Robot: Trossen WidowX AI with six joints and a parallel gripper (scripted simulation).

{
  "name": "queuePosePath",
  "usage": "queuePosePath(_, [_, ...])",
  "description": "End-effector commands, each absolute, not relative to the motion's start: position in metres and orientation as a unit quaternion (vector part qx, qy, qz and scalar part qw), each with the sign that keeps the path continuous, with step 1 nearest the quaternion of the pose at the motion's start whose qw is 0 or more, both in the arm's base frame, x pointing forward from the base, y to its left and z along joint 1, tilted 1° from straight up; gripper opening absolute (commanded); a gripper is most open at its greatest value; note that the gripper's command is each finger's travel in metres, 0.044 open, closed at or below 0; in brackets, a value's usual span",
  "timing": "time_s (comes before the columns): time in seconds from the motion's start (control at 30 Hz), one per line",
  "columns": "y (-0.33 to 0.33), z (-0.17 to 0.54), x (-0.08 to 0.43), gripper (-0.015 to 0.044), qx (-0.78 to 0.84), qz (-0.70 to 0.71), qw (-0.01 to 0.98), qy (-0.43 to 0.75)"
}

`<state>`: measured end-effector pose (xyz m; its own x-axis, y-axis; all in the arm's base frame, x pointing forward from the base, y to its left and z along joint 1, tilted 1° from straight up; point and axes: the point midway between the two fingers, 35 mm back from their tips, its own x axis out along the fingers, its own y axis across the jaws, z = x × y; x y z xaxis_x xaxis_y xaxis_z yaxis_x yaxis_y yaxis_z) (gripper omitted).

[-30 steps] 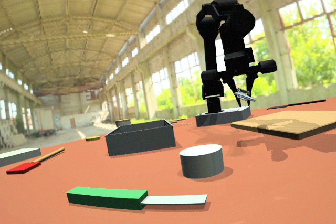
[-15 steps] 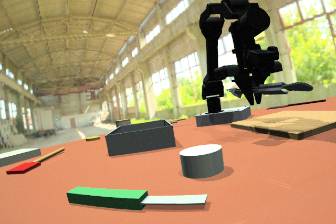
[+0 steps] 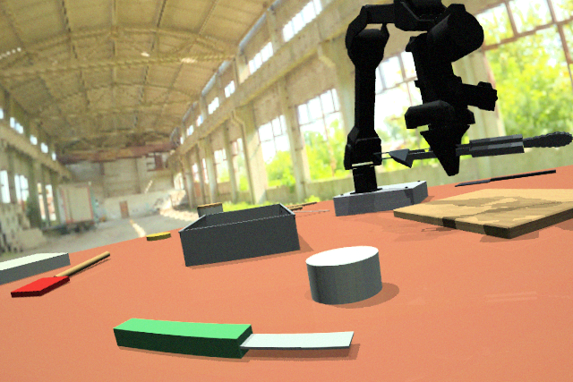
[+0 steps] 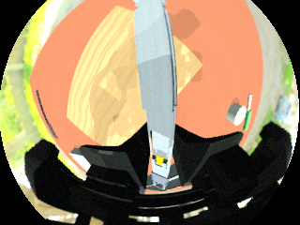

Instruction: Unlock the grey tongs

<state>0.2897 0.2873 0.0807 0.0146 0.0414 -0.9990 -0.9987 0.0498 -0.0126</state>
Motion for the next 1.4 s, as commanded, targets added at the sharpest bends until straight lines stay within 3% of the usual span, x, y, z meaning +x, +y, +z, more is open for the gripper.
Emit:
queuePosePath(0.0, [0.294, 0.083, 0.288, -0.015, -0.514, 0.526, 0.496, 0.462])
queuePosePath(0.7, [0.326, 0.084, 0.261, -0.015, -0.67, 0.669, 0.245, 0.209])
queuePosePath(1.37, [0.354, 0.085, 0.232, -0.015, -0.711, 0.699, -0.032, -0.067])
